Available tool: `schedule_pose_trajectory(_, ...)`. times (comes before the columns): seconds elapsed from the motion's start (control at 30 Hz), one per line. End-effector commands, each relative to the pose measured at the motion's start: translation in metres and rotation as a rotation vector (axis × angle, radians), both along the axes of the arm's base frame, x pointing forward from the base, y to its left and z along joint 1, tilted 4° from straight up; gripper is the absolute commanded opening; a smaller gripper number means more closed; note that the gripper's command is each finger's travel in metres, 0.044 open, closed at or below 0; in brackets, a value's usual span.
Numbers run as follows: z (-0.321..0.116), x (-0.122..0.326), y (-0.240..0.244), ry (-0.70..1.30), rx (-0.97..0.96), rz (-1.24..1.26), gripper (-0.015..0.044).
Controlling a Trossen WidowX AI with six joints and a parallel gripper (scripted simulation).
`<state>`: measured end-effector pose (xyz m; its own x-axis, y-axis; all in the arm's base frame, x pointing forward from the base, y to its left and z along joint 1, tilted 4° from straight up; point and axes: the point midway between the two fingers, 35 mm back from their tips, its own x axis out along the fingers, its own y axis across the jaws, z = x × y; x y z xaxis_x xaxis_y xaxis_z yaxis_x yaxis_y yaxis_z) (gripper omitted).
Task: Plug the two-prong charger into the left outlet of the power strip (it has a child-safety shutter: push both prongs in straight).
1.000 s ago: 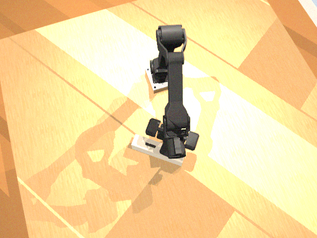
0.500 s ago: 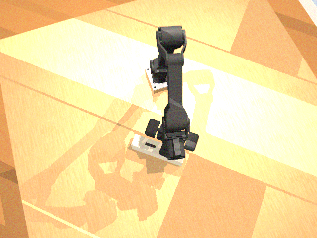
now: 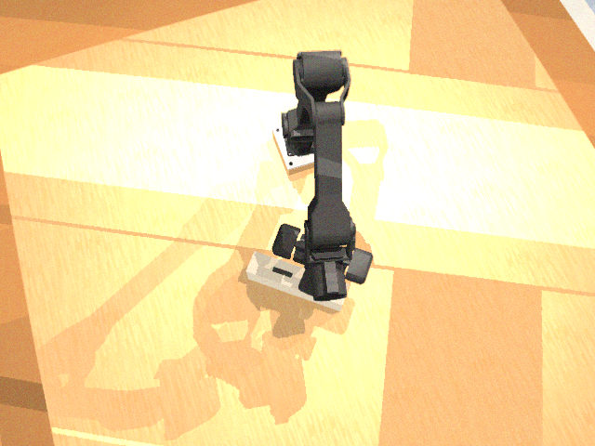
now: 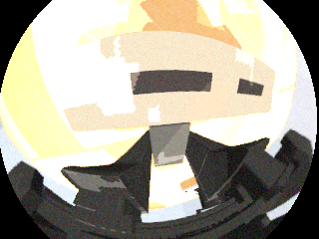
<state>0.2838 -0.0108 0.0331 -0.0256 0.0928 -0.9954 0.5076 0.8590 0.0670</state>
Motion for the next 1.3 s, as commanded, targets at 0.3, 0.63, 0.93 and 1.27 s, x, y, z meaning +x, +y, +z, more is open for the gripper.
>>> schedule_pose_trajectory(0.3,0.0003,0.0108,-0.0053,-0.021,-0.008,-0.001,0.0)
schedule_pose_trajectory(0.63,-0.0001,0.0142,-0.0073,-0.021,-0.008,-0.001,0.0)
schedule_pose_trajectory(0.93,-0.0004,0.0147,-0.0075,-0.021,-0.008,-0.001,0.0)
schedule_pose_trajectory(1.27,-0.0005,0.0065,-0.0037,0.006,0.004,0.002,0.0)
